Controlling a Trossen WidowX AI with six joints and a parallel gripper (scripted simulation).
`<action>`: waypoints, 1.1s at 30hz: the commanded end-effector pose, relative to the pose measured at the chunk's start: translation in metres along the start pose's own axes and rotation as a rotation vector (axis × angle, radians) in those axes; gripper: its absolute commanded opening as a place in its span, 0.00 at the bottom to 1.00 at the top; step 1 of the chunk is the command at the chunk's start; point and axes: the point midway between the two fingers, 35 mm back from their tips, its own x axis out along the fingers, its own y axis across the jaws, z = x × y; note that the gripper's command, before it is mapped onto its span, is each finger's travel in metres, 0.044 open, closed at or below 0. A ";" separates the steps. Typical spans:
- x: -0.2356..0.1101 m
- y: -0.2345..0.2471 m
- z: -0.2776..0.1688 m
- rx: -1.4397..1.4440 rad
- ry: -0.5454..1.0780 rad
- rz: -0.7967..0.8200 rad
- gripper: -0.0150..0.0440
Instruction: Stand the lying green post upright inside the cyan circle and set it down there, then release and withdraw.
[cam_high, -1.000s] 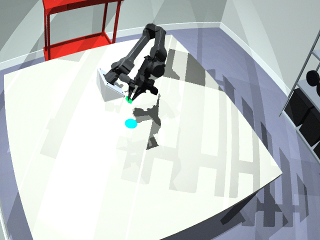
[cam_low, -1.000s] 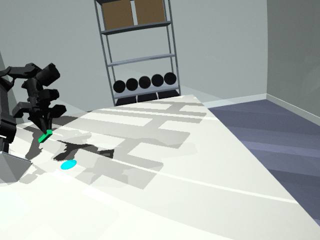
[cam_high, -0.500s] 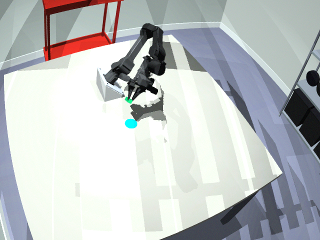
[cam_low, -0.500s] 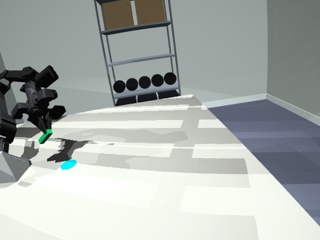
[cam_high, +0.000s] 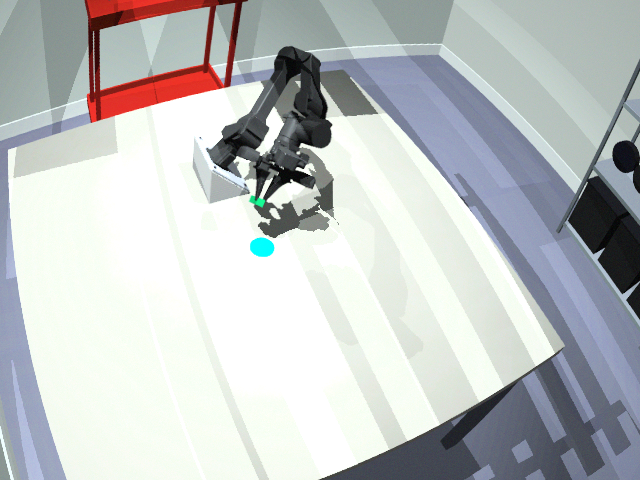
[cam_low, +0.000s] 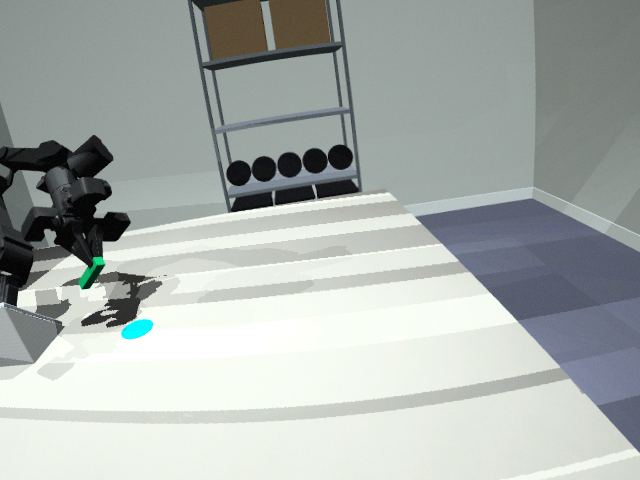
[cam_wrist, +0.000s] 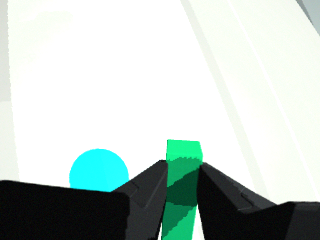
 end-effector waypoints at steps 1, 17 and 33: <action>0.001 -0.001 -0.002 0.008 -0.019 -0.004 0.29; 0.000 -0.001 -0.002 0.037 -0.123 -0.002 0.29; 0.000 -0.001 0.000 0.073 -0.228 0.013 0.29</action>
